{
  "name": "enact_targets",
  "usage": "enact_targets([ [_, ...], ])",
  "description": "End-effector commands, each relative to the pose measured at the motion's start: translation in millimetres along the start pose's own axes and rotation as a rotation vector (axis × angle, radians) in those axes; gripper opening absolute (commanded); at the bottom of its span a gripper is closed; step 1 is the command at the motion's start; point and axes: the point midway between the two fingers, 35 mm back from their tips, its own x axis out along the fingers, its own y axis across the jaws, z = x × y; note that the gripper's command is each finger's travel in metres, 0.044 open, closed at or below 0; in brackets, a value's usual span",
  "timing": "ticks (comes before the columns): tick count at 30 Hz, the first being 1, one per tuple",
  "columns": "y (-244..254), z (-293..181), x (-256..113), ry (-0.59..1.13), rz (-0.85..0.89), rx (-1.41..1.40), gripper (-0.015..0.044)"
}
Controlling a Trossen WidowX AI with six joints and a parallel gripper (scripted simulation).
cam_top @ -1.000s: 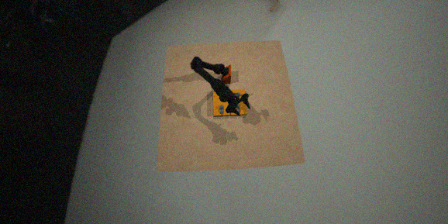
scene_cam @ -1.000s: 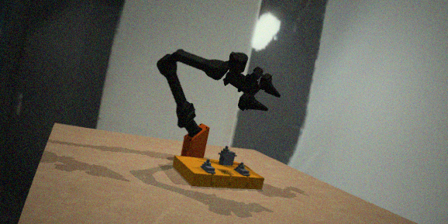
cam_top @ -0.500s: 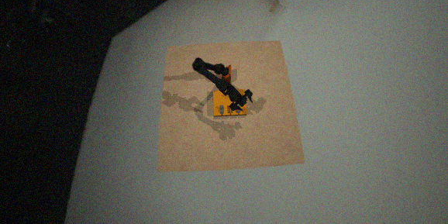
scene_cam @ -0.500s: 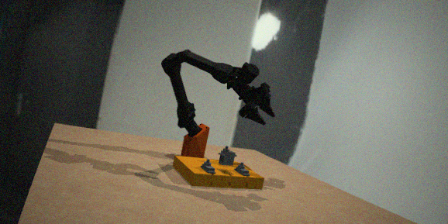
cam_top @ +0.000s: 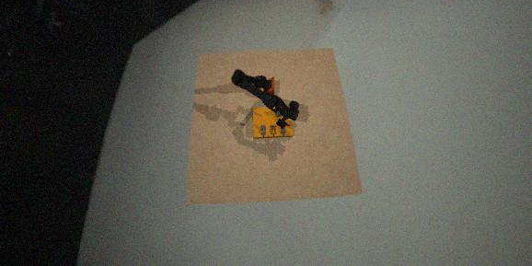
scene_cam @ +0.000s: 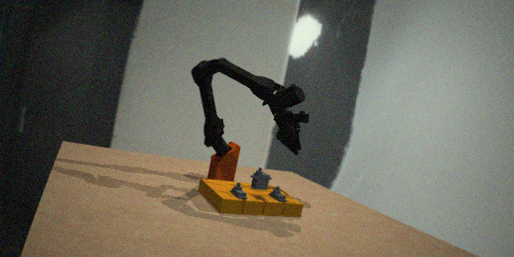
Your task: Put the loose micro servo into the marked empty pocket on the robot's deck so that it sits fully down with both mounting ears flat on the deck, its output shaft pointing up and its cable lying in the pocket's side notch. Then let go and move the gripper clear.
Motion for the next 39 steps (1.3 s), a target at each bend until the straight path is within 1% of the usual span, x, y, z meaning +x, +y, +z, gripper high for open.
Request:
enact_targets([
  [1,9.3,-16.3,7.2,0.084,0.008,-0.102,0.0440],
  [14,31.7,-65.0,15.3,0.337,0.063,-0.457,0.0440],
  [29,42.0,-115.1,9.1,0.617,0.177,-0.870,0.0440],
  [35,41.7,-116.9,8.6,0.629,0.184,-0.889,0.0440],
  [39,40.1,-124.0,18.9,0.629,0.183,-0.889,0.0440],
])
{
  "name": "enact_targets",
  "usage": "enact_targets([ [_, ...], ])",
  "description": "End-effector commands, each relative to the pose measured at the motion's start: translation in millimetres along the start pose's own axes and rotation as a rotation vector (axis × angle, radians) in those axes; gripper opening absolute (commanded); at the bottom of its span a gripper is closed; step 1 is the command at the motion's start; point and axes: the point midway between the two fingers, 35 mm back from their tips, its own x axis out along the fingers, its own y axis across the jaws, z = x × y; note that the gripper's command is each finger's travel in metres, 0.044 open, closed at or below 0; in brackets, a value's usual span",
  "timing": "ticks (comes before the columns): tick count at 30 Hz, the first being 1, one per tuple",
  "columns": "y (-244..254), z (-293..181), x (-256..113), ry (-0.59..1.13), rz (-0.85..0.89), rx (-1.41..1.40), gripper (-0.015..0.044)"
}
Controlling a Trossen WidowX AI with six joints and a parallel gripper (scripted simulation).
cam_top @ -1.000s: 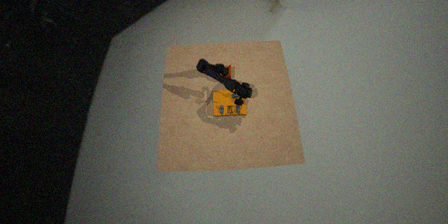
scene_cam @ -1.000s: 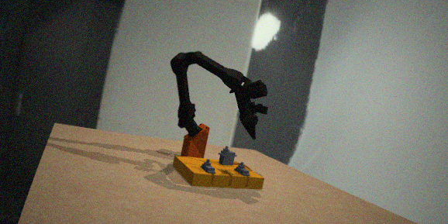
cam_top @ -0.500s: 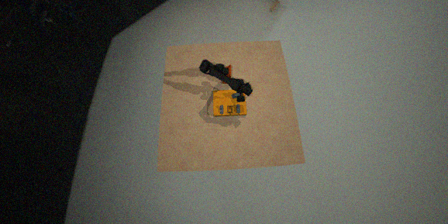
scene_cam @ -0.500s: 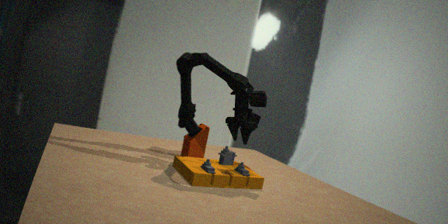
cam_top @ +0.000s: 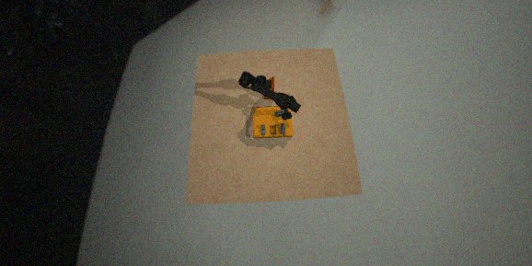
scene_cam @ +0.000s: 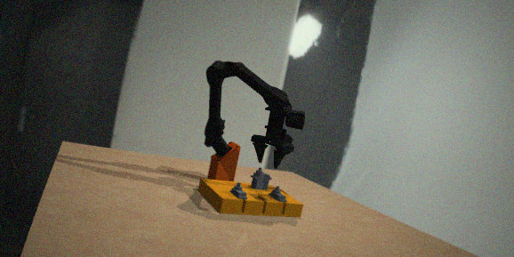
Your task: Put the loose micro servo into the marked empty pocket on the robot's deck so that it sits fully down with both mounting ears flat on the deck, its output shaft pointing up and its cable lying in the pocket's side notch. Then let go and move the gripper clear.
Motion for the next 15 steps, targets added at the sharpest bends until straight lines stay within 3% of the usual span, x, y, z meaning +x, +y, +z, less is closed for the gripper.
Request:
enact_targets([
  [1,1.4,-1.6,15.2,0.010,0.007,-0.009,0.0440],
  [15,1.0,-2.5,35.1,0.011,0.007,-0.008,0.0440],
])
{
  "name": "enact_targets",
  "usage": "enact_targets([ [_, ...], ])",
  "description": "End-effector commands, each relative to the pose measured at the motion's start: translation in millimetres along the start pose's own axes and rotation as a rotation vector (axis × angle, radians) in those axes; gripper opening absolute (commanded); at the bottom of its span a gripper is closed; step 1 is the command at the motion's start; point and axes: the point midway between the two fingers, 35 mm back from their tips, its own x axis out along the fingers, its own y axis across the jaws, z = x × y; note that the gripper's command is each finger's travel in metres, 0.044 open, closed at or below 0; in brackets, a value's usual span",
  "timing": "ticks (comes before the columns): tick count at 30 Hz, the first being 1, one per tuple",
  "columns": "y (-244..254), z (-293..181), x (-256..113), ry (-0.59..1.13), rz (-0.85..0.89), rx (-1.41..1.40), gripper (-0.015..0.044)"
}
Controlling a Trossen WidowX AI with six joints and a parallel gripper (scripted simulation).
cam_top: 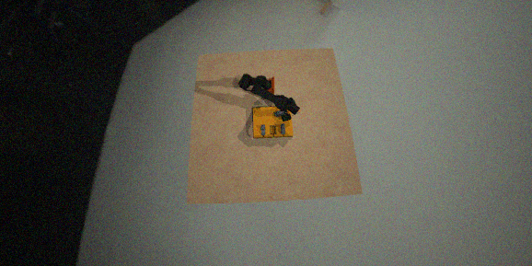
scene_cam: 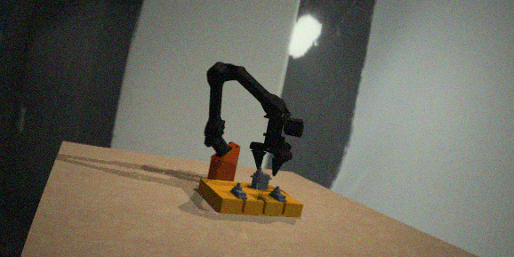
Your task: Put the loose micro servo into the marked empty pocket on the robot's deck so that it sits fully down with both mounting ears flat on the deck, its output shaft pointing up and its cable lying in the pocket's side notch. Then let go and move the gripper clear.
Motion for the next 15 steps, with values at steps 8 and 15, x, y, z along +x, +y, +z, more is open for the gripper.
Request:
enact_targets([
  [8,1.9,-1.4,15.2,0.009,0.006,-0.007,0.0414],
  [15,1.9,-1.4,15.2,0.009,0.006,-0.007,0.0230],
])
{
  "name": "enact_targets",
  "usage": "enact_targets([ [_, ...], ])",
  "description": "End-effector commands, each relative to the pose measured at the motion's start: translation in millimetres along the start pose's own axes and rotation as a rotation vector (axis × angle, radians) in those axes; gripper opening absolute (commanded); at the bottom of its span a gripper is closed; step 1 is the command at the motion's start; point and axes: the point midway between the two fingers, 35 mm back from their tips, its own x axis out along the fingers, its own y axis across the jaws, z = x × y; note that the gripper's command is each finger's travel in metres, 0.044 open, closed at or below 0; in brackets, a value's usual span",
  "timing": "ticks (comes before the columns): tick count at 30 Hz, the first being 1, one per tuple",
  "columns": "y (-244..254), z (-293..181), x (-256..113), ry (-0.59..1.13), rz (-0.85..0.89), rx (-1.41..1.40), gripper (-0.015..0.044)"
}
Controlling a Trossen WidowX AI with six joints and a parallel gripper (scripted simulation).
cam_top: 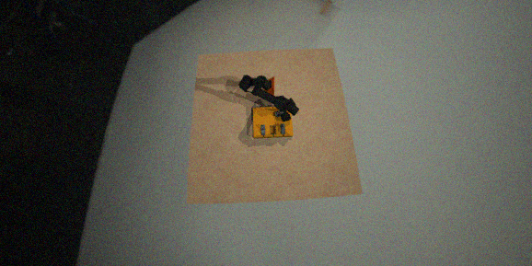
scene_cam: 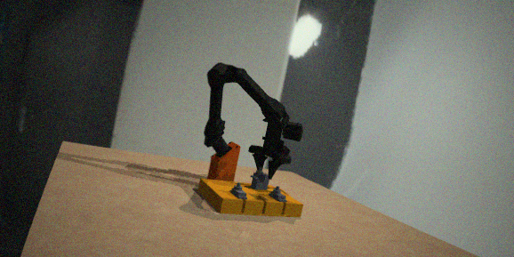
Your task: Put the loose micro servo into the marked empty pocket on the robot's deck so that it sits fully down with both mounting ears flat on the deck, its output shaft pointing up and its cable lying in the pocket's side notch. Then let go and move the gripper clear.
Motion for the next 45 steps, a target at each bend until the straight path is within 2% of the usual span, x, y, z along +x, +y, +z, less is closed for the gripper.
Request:
enact_targets([
  [1,-0.1,-0.5,0.8,0.004,-0.002,-0.005,0.0204],
  [4,-0.1,-0.5,0.8,0.004,-0.002,-0.005,0.0125],
  [9,-0.1,-0.5,0.8,0.004,-0.002,-0.005,0.0092],
  [13,-0.4,-0.2,-8.2,0.003,-0.002,-0.005,0.0000],
  [18,5.3,-3.3,-28.6,0.003,-0.002,-0.005,0.0000],
  [36,-23.4,-15.9,-29.6,0.004,-0.003,-0.004,0.0000],
  [45,-15.5,-52.6,-29.4,0.007,-0.002,-0.005,0.0000],
])
